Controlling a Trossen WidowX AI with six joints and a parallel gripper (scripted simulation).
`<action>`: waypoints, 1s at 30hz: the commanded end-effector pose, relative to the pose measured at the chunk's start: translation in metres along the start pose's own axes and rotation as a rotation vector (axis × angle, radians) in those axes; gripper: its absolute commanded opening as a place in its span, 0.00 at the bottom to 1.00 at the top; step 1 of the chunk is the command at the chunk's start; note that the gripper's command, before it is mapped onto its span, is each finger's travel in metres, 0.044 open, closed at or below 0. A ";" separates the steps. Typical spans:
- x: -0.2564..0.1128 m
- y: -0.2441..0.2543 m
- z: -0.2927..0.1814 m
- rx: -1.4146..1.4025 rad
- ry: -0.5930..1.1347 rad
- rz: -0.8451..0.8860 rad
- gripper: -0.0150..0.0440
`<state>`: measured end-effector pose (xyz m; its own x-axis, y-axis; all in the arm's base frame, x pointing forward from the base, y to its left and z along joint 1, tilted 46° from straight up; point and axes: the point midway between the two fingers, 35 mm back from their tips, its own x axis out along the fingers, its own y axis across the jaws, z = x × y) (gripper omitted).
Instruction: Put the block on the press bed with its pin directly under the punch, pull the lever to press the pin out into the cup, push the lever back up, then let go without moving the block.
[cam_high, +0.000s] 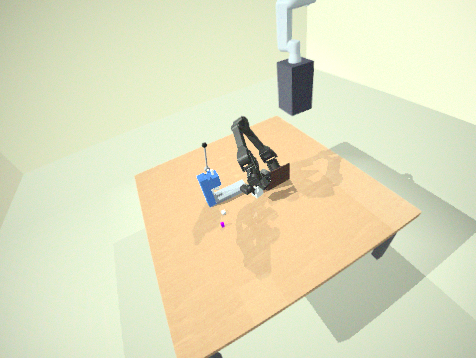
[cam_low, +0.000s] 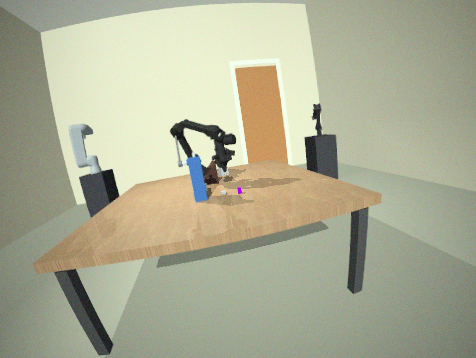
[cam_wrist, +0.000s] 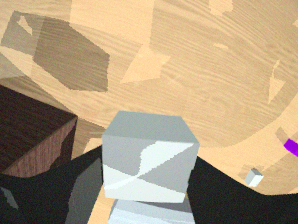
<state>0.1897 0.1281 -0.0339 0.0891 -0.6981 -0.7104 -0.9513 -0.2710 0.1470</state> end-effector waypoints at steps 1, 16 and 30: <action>-0.001 0.000 0.000 -0.135 -0.003 0.001 0.25; -0.001 -0.021 -0.004 -0.246 -0.006 0.003 0.25; -0.001 -0.077 -0.023 -0.254 0.000 -0.002 0.25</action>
<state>0.2617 0.1341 -0.0304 0.0866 -0.6952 -0.7136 -0.8513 -0.4238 0.3095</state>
